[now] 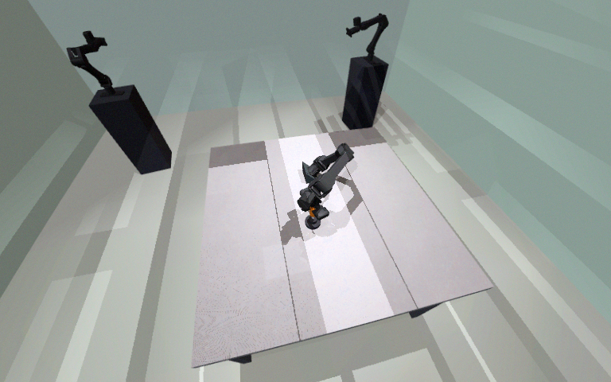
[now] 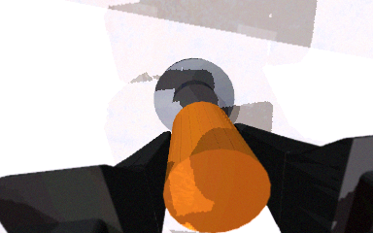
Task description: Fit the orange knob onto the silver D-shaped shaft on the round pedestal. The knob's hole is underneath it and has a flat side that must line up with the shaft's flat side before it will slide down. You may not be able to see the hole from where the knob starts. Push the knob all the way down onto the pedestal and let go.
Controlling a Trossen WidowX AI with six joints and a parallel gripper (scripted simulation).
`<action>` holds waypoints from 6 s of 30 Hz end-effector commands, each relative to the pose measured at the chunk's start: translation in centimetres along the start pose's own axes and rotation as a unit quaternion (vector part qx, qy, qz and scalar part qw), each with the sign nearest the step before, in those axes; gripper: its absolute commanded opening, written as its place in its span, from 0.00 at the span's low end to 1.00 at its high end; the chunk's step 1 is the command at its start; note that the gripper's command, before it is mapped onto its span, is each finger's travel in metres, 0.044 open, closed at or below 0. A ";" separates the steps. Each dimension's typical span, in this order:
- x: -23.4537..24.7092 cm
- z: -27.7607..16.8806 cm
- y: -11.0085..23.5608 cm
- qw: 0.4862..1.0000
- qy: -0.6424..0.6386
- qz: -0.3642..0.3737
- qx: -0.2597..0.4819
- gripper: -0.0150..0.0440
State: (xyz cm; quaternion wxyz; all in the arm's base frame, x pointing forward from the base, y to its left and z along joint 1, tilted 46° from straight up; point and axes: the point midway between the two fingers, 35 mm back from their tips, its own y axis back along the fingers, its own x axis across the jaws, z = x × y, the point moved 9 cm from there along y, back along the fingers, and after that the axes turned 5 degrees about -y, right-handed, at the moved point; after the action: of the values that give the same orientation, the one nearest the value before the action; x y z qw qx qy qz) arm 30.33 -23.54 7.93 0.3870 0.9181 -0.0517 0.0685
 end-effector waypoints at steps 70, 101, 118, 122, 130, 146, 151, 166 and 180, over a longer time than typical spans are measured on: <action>0.2 0.1 -2.0 0.998 0.067 0.000 -0.003 0.25; 0.2 0.1 -2.2 0.994 0.109 -0.001 -0.003 0.25; 0.1 0.1 -2.4 0.977 0.212 -0.001 -0.003 0.25; 0.2 0.1 -2.4 0.977 0.212 -0.001 -0.003 0.25; 0.3 0.1 -2.4 0.977 0.212 -0.001 -0.003 0.25; 0.1 0.1 -2.0 0.956 0.295 -0.001 -0.003 0.25; 0.1 0.1 -2.3 0.950 0.313 -0.001 -0.003 0.25; 0.2 0.1 -2.4 0.950 0.313 -0.001 -0.003 0.25; 0.1 0.1 -2.5 0.950 0.313 -0.001 -0.003 0.25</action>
State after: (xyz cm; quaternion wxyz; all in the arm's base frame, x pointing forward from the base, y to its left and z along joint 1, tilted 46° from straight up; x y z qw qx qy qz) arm 30.79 -21.95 6.17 0.3878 0.8496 0.0736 0.3499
